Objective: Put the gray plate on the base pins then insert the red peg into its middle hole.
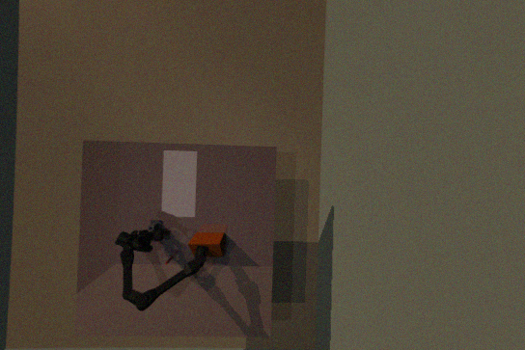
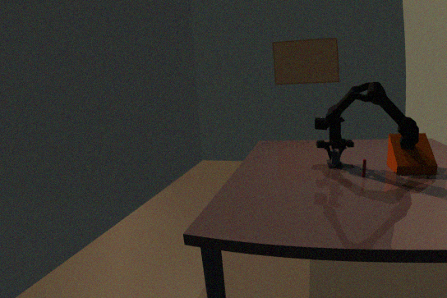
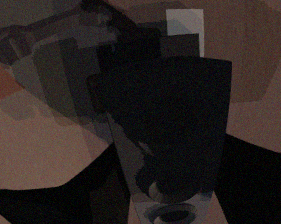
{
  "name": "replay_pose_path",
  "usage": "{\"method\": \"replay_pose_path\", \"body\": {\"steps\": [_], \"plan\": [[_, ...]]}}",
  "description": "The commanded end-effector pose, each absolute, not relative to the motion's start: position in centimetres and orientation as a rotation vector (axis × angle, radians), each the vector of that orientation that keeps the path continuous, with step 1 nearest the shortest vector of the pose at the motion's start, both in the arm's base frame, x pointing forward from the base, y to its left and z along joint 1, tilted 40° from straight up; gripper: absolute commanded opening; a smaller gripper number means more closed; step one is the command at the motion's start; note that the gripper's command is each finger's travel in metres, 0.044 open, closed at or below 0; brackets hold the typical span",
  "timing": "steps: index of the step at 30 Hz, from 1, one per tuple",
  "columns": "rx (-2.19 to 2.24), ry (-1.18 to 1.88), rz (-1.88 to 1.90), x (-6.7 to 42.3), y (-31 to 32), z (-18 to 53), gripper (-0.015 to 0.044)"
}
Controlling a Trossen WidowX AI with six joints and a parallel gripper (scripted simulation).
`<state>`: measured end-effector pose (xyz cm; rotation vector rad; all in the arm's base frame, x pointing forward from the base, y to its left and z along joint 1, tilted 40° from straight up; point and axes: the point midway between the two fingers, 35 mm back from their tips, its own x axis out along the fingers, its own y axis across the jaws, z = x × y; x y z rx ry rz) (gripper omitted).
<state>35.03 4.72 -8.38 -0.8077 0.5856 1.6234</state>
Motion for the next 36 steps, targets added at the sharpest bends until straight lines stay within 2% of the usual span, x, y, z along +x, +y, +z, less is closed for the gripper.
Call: {"method": "replay_pose_path", "body": {"steps": [1, 2, 19, 24, 31, 36], "plan": [[-0.810, 0.584, 1.622, 35.1, 4.6, -8.3, 0.0000], [-0.810, 0.584, 1.622, 35.1, 4.6, -8.3, 0.0000], [-0.810, 0.584, 1.622, 35.1, 4.6, -8.3, 0.0440], [-0.810, 0.586, 1.621, 35.4, 3.9, -7.6, 0.0440], [-0.802, 0.593, 1.621, 36.1, -2.7, 0.4, 0.0440], [-0.801, 0.593, 1.621, 36.0, -3.0, 0.5, 0.0440]]}}
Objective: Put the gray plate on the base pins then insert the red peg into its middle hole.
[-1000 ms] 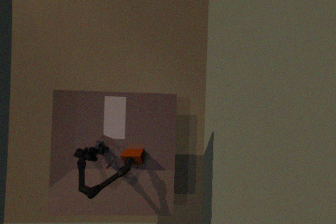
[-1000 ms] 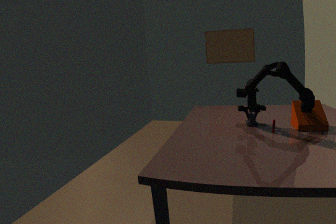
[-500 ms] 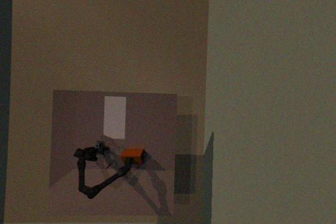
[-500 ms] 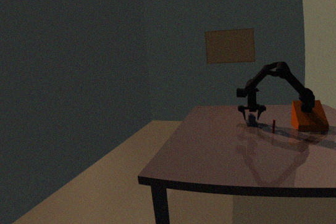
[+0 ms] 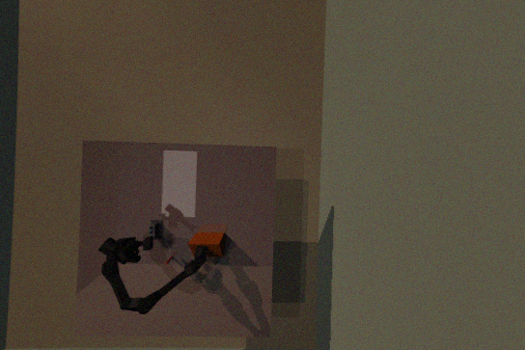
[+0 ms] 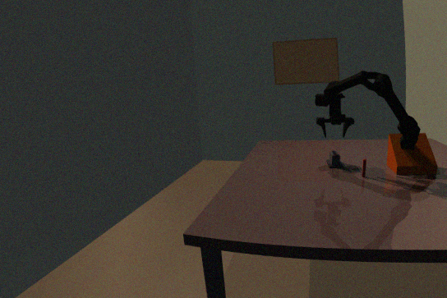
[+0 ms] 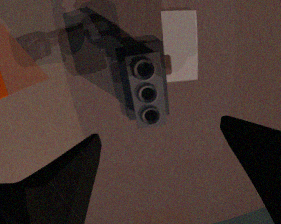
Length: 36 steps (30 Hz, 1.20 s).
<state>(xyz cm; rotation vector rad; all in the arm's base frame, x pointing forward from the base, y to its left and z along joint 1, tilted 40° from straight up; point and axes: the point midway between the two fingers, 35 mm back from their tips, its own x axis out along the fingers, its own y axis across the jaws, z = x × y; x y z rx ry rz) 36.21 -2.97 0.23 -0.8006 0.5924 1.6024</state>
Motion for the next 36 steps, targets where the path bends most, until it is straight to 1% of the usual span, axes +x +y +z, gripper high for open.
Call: {"method": "replay_pose_path", "body": {"steps": [1, 3, 9, 15, 21, 26, 36], "plan": [[-0.801, 0.593, 1.621, 36.0, -3.0, 0.5, 0.0440], [-0.761, 0.636, 1.598, 35.9, -2.7, 0.9, 0.0440], [-0.391, 0.988, 1.355, 34.4, -0.1, 3.8, 0.0440], [-0.002, 1.289, 1.049, 32.4, 2.5, 6.5, 0.0440], [0.388, 1.527, 0.695, 29.9, 4.9, 8.8, 0.0440], [0.648, 1.650, 0.432, 27.8, 6.6, 10.2, 0.0440], [1.051, 1.782, -0.026, 24.4, 8.6, 11.8, 0.0440]]}}
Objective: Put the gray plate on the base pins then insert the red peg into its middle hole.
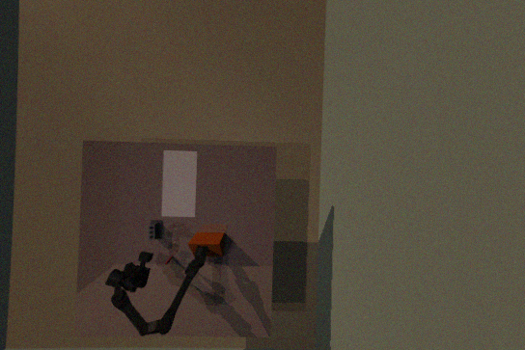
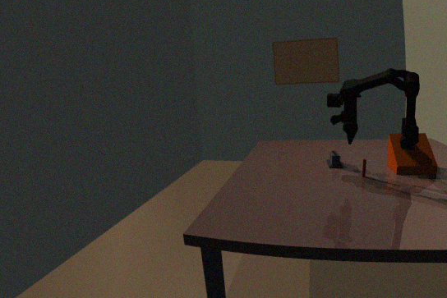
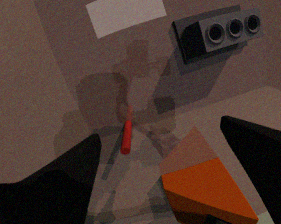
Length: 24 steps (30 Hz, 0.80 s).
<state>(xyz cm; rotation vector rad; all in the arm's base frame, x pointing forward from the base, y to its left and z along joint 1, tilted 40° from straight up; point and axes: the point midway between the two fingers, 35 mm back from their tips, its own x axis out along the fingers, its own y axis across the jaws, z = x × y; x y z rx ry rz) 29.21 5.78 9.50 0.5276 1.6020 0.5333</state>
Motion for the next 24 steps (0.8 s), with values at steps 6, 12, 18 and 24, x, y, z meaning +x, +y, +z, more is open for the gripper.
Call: {"method": "replay_pose_path", "body": {"steps": [6, 12, 18, 24], "plan": [[1.237, 1.815, -0.262, 22.9, 9.3, 12.2, 0.0440], [1.237, 1.815, -0.262, 22.9, 9.3, 12.2, 0.0440], [1.237, 1.815, -0.263, 22.8, 9.3, 12.2, 0.0440], [1.237, 1.815, -0.262, 22.6, 10.7, 10.7, 0.0440]]}}
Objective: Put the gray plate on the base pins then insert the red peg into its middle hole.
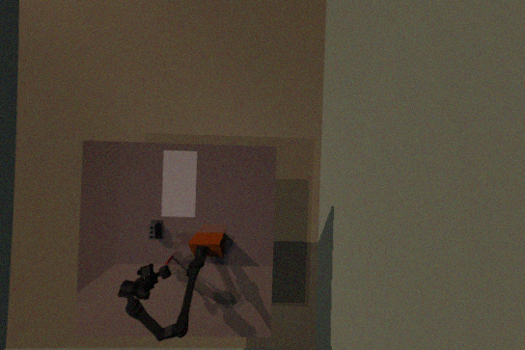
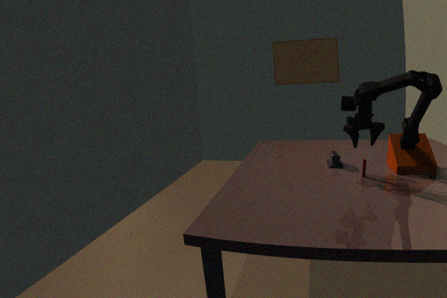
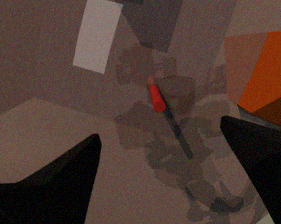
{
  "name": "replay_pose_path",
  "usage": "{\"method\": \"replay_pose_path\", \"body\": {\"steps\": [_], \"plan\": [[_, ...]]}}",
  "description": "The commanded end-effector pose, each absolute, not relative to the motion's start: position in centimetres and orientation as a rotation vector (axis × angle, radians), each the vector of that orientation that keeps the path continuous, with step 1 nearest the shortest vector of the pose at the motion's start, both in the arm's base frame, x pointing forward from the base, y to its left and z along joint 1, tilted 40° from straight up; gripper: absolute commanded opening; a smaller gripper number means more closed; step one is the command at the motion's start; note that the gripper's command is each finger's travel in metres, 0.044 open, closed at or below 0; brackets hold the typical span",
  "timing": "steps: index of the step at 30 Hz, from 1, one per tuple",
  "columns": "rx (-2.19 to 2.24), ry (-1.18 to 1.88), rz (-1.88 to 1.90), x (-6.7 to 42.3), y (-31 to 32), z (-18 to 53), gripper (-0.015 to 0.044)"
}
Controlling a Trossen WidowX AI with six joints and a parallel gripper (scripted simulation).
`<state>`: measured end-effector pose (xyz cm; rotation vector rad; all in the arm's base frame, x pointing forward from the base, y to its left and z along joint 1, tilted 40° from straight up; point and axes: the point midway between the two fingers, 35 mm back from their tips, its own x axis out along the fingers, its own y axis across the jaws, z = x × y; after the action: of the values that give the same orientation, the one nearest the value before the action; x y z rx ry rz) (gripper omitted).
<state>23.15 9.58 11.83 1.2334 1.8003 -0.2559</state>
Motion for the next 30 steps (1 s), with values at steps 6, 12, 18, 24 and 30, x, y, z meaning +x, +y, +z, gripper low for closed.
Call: {"method": "replay_pose_path", "body": {"steps": [6, 12, 18, 24, 30], "plan": [[1.238, 1.815, -0.261, 22.4, 11.6, 9.6, 0.0440], [1.238, 1.816, -0.260, 22.2, 12.3, 8.8, 0.0440], [1.238, 1.815, -0.261, 22.2, 12.9, 8.0, 0.0440], [1.238, 1.815, -0.261, 22.1, 13.5, 7.3, 0.0440], [1.238, 1.815, -0.261, 22.0, 14.2, 6.5, 0.0440]]}}
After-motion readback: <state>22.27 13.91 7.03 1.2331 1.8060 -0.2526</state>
